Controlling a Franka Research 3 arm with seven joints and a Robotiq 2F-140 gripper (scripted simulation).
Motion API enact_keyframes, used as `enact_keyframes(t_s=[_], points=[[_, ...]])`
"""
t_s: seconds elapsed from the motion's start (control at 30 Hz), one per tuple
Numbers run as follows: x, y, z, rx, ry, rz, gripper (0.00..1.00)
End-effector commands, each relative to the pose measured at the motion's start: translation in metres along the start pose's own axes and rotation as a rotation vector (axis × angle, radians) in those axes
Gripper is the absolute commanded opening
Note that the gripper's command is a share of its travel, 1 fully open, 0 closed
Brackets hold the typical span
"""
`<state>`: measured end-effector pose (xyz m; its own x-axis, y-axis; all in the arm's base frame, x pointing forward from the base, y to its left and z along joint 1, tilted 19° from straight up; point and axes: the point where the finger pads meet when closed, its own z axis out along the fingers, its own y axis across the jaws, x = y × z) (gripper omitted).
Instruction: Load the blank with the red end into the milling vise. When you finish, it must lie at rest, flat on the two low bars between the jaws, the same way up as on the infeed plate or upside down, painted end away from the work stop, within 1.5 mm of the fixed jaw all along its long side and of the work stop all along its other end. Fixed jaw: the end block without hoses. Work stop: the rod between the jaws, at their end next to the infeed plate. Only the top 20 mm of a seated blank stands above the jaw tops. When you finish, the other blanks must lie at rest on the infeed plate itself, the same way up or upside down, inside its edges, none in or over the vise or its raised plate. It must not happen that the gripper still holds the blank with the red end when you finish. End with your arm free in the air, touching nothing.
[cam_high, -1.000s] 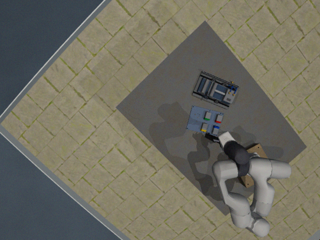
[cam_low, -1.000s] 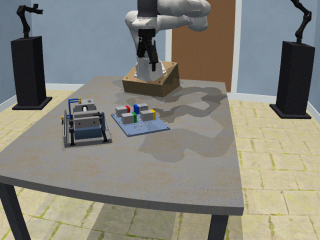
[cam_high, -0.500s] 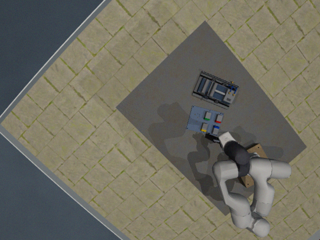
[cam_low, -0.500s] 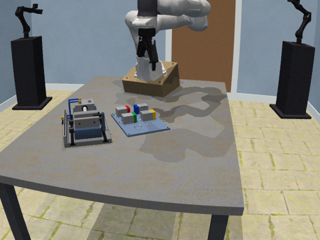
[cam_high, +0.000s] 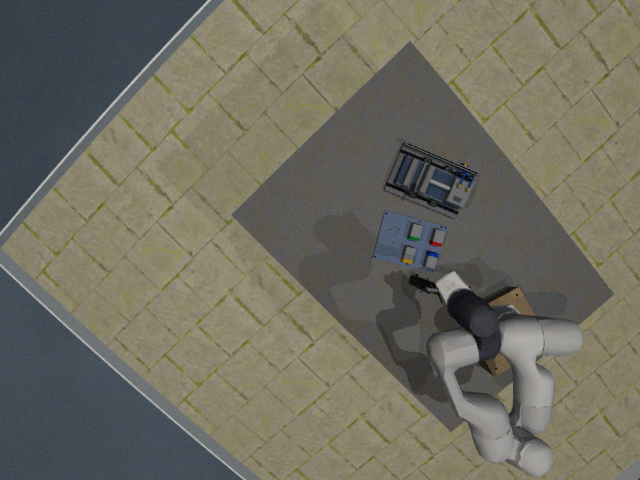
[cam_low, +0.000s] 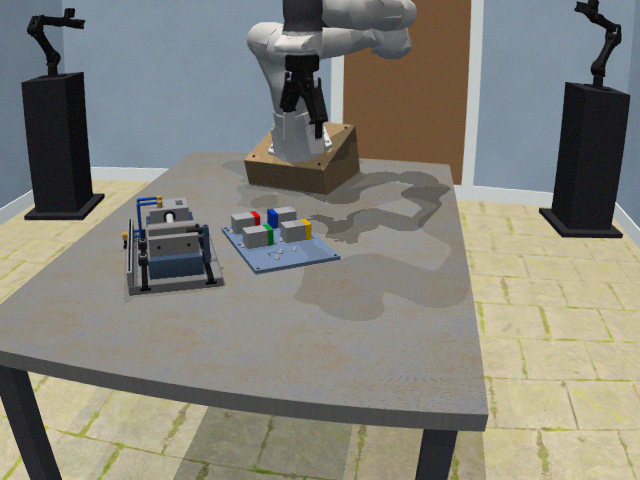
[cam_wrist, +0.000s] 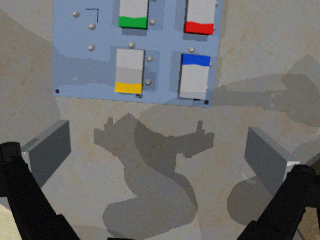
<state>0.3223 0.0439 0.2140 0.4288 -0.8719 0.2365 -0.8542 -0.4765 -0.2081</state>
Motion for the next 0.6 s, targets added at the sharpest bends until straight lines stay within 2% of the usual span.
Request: enact_keyframes(t_s=[0.0, 0.57], points=[[-0.0019, 0.0029, -0.0020, -0.001, 0.012, 0.045, 1.00], [0.0031, 0.0024, -0.0017, -0.001, 0.012, 0.045, 1.00]])
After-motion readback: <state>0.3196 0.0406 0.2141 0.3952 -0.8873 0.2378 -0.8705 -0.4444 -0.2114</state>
